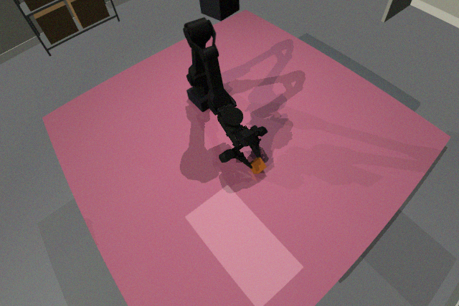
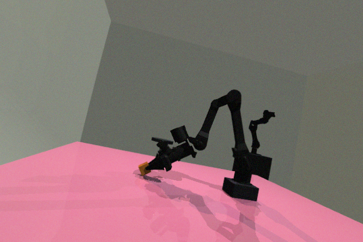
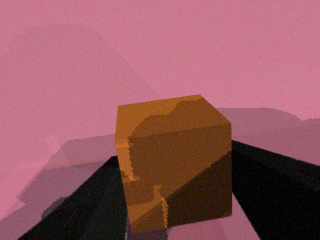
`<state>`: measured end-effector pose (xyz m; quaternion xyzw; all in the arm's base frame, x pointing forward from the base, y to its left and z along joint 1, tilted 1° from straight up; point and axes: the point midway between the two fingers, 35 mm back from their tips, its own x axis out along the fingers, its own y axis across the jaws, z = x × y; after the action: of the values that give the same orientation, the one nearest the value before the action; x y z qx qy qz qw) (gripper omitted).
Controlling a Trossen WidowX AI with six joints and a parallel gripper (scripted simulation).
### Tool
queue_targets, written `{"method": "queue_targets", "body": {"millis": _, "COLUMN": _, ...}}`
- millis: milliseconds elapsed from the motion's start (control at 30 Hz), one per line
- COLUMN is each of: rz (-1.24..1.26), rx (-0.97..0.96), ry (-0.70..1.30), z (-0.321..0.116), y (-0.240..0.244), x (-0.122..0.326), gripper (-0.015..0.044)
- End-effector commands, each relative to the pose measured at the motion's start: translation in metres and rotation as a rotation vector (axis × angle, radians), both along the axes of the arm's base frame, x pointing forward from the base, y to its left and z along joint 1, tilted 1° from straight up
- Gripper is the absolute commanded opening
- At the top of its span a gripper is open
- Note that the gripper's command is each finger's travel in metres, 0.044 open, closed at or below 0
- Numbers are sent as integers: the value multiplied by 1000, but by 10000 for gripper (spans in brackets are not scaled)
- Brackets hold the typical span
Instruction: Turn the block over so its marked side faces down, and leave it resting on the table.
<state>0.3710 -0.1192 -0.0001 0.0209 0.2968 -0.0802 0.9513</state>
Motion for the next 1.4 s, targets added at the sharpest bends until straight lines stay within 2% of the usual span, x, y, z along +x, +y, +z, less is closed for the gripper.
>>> {"method": "queue_targets", "body": {"millis": 0, "rz": 3, "rx": -3, "ry": -48, "z": -3, "y": 4, "x": -9, "gripper": 0}}
{"method": "queue_targets", "body": {"millis": 733, "rz": 4, "rx": -15, "ry": -109, "z": 2, "y": 5, "x": -13, "gripper": 0}}
{"method": "queue_targets", "body": {"millis": 1267, "rz": 4, "rx": -15, "ry": -109, "z": 2, "y": 5, "x": -13, "gripper": 420}}
{"method": "queue_targets", "body": {"millis": 1300, "rz": 4, "rx": -15, "ry": -109, "z": 2, "y": 5, "x": -13, "gripper": 440}}
{"method": "queue_targets", "body": {"millis": 1367, "rz": 4, "rx": -15, "ry": -109, "z": 2, "y": 5, "x": -13, "gripper": 440}}
